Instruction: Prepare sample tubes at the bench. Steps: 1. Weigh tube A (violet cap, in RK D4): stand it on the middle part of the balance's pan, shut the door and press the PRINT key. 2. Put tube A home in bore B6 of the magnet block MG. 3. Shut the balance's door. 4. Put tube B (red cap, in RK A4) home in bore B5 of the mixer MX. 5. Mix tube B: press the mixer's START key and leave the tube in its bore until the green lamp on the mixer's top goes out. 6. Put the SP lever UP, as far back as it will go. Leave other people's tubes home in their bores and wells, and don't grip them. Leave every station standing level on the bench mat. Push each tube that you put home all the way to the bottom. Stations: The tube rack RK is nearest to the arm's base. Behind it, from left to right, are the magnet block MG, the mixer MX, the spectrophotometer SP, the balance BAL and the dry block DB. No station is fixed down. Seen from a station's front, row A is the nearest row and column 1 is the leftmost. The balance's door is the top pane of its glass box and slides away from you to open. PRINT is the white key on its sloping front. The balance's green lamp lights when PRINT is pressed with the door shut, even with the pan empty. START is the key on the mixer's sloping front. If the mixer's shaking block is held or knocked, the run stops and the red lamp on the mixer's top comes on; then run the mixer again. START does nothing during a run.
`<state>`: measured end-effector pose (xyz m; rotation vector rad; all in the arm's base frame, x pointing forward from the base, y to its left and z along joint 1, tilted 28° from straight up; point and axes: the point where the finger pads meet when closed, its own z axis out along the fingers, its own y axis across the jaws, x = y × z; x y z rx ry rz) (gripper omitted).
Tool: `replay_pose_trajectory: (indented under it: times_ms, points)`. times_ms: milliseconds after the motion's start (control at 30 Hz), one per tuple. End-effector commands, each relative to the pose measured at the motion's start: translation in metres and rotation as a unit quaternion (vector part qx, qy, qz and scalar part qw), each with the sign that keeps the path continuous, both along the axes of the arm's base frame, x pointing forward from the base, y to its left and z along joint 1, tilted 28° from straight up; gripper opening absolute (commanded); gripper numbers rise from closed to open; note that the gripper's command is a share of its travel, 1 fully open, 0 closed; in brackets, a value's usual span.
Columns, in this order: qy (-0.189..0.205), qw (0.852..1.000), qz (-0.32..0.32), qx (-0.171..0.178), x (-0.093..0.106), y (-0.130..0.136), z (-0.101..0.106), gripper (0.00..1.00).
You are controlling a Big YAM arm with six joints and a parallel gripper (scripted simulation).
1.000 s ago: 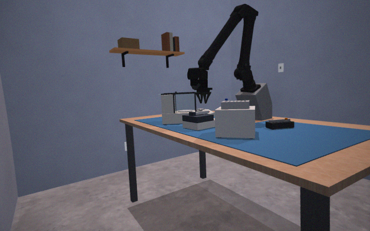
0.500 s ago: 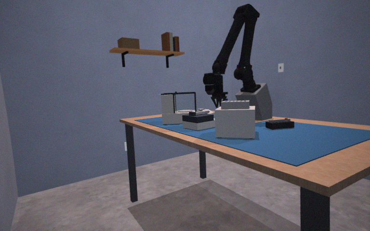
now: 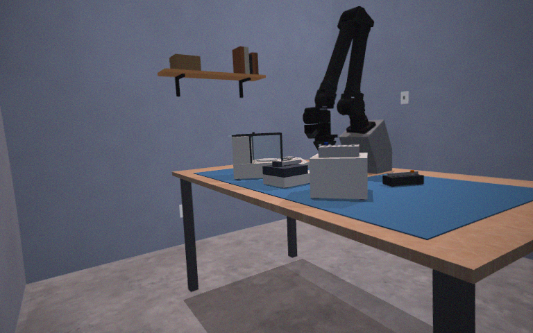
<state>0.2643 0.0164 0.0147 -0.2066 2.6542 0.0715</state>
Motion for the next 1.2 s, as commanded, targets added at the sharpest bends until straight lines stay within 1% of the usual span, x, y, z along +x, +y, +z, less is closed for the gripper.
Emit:
replay_pose_trajectory:
  times_ms: [0, 167, 1067, 1100, 1167]
  points:
    - [-0.019, 1.000, -0.018, 0.005, 0.0144, -0.0041, 0.0104, 0.36]
    - [-0.026, 1.000, -0.017, 0.006, 0.0189, -0.0048, 0.0162, 0.36]
    - [-0.021, 1.000, -0.012, 0.004, 0.0164, -0.0051, 0.0168, 0.36]
    - [-0.019, 1.000, -0.011, 0.004, 0.0185, -0.0045, 0.0118, 0.36]
    - [-0.018, 1.000, -0.011, 0.005, 0.0196, -0.0027, 0.0083, 0.36]
